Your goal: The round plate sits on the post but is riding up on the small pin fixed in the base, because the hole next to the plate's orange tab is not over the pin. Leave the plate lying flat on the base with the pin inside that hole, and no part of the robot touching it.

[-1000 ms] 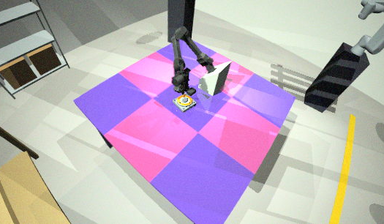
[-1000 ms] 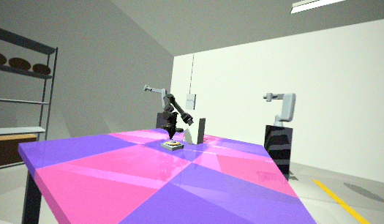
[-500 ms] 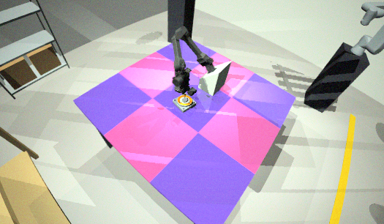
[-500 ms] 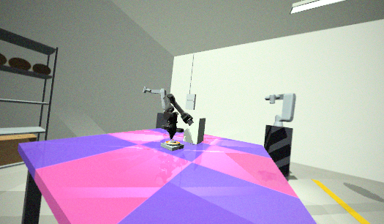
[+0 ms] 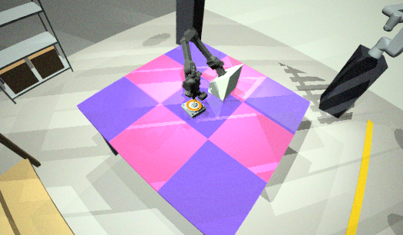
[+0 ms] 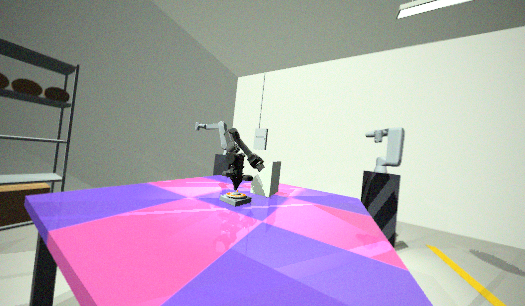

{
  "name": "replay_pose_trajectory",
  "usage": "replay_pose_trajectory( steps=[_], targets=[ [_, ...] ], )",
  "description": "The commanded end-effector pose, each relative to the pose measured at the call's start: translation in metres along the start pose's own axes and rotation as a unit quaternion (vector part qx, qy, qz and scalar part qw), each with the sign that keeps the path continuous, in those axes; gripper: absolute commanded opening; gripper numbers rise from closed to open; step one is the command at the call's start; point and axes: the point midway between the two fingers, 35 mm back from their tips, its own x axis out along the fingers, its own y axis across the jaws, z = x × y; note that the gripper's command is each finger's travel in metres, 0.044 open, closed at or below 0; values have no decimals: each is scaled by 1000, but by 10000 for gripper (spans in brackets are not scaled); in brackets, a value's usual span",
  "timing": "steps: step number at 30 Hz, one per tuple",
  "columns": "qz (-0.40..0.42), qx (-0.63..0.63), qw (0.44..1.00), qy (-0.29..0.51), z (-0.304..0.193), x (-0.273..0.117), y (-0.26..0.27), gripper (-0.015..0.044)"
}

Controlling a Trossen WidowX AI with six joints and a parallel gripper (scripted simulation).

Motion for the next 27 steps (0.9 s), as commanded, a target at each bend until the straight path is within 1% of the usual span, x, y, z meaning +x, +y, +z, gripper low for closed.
replay_pose_trajectory(
  steps=[1,27],
  targets=[
    [4,-4,1000,9,-8,3,5,0],
    [4,-4,1000,9,-14,2,16,0]
  ],
)
